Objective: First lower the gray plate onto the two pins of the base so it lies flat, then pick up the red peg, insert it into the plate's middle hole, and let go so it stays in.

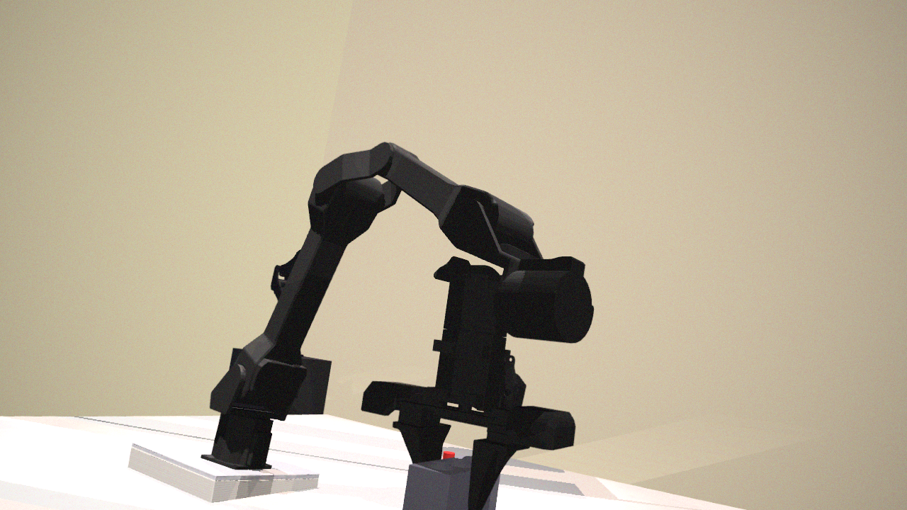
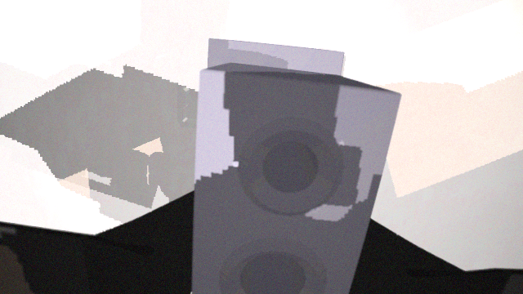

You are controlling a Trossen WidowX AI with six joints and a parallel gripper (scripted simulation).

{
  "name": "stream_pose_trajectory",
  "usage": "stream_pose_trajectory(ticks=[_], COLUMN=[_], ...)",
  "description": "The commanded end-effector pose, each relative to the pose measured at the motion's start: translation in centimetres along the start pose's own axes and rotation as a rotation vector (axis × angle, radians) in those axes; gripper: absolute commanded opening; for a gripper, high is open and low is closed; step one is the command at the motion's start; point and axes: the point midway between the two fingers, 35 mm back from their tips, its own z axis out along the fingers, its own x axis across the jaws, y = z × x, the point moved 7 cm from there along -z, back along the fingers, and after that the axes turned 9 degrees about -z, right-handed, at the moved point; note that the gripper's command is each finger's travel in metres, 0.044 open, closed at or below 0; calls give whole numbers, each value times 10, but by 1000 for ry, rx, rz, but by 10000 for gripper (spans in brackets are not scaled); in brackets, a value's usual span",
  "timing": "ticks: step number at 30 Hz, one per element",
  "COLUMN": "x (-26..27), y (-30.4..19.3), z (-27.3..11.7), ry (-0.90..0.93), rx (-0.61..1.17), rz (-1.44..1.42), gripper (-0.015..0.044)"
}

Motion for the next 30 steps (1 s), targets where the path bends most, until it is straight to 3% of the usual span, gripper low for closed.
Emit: stream_pose_trajectory(ticks=[1, 30], x=[1, 1], y=[-2, -2], z=[2, 18], ry=[1, 1], rx=[0, -1], rz=[-10, -10], gripper=[0, 0])
